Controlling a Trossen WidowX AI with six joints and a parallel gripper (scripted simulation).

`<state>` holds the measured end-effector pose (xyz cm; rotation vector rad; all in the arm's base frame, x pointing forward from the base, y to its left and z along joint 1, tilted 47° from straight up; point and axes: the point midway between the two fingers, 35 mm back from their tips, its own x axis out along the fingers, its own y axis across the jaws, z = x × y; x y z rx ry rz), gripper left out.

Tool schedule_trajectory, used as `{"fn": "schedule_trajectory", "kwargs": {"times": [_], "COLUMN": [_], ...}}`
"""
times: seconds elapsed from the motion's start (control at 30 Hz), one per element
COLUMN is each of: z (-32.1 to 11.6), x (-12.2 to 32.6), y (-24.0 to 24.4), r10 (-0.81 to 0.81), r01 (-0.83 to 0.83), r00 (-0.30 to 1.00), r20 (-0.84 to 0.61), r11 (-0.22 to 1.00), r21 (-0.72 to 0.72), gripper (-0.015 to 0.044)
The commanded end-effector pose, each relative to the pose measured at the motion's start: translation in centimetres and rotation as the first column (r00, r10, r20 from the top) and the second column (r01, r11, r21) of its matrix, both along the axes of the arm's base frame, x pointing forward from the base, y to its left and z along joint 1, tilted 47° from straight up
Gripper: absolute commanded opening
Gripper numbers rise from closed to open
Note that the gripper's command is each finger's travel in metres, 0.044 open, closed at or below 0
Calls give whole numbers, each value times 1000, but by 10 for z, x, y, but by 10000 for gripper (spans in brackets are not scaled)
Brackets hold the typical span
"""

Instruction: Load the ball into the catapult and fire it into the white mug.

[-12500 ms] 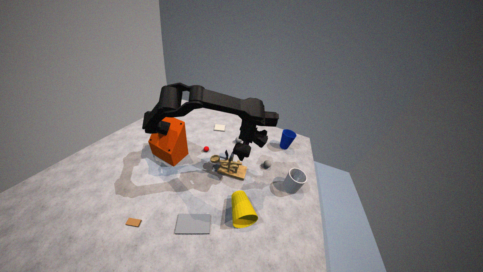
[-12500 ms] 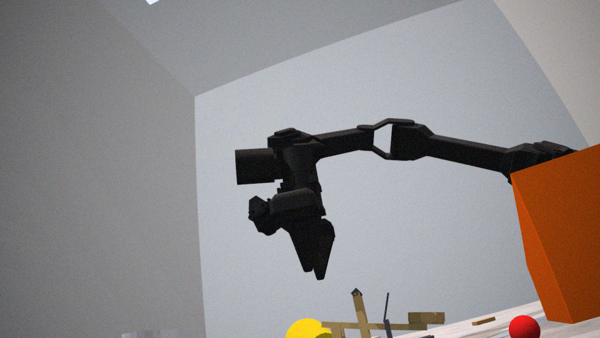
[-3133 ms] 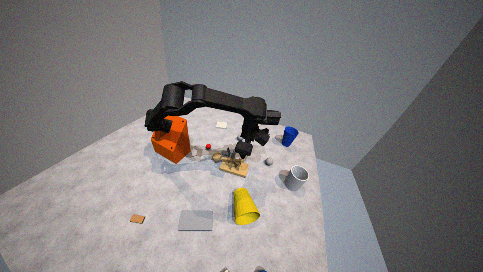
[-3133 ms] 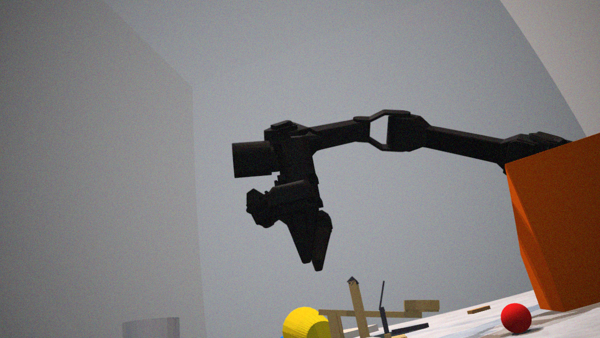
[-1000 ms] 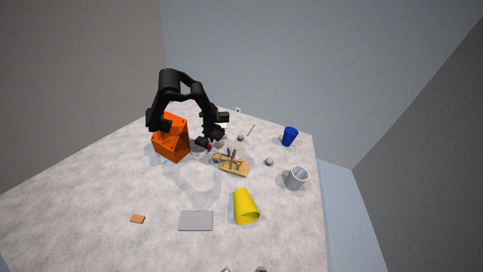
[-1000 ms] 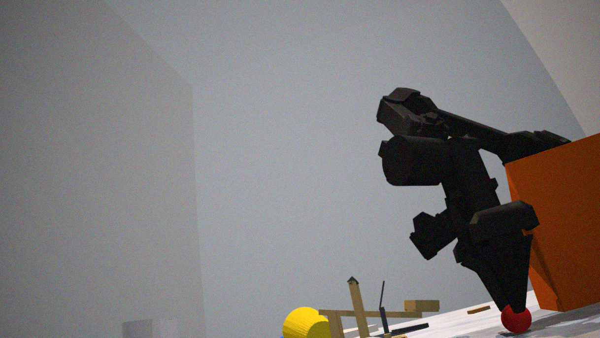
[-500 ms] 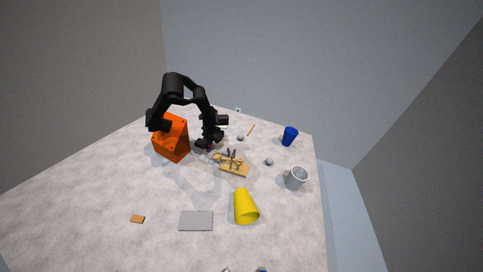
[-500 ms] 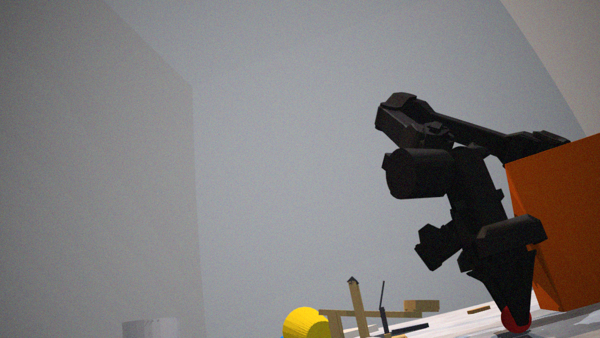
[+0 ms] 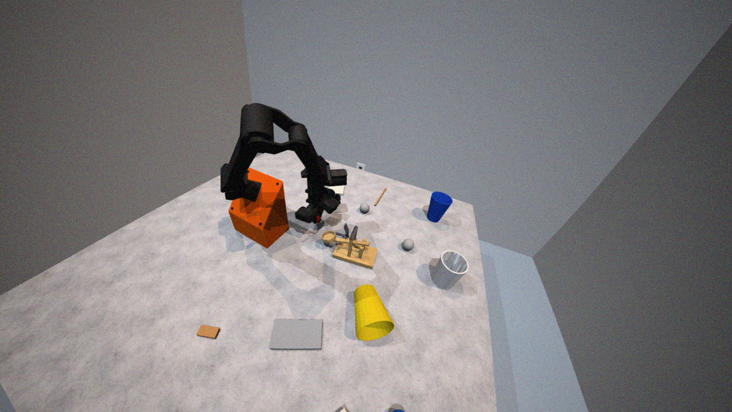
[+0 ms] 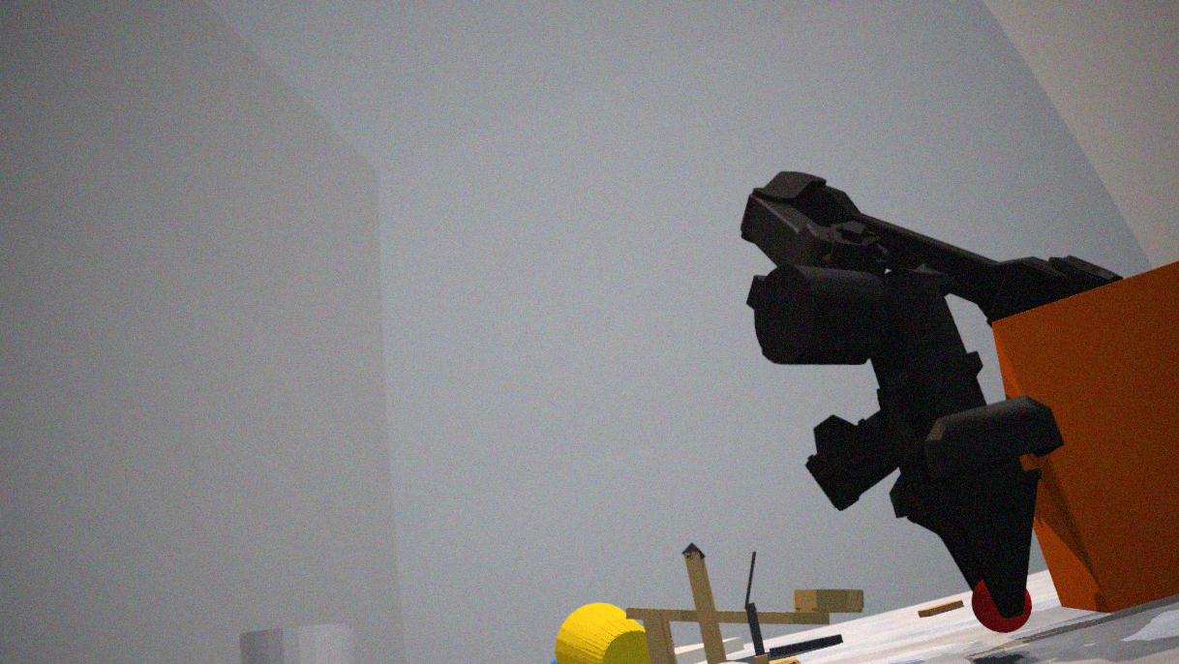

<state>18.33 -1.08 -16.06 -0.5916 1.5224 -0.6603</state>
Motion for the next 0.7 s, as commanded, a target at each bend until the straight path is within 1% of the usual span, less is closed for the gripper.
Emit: {"fn": "schedule_trajectory", "kwargs": {"times": [0.0, 0.2, 0.53, 0.67], "z": [7, 26, 74, 77], "x": [7, 8, -2, -2], "y": [14, 38, 82, 84], "r10": [0, -3, -16, -17], "r01": [0, 3, 16, 17], "r00": [1000, 1000, 1000, 1000], "r20": [15, 5, -15, -16], "r11": [1000, 1000, 1000, 1000], "r21": [16, 19, 1, -1], "gripper": [0, 0, 0, 0]}}
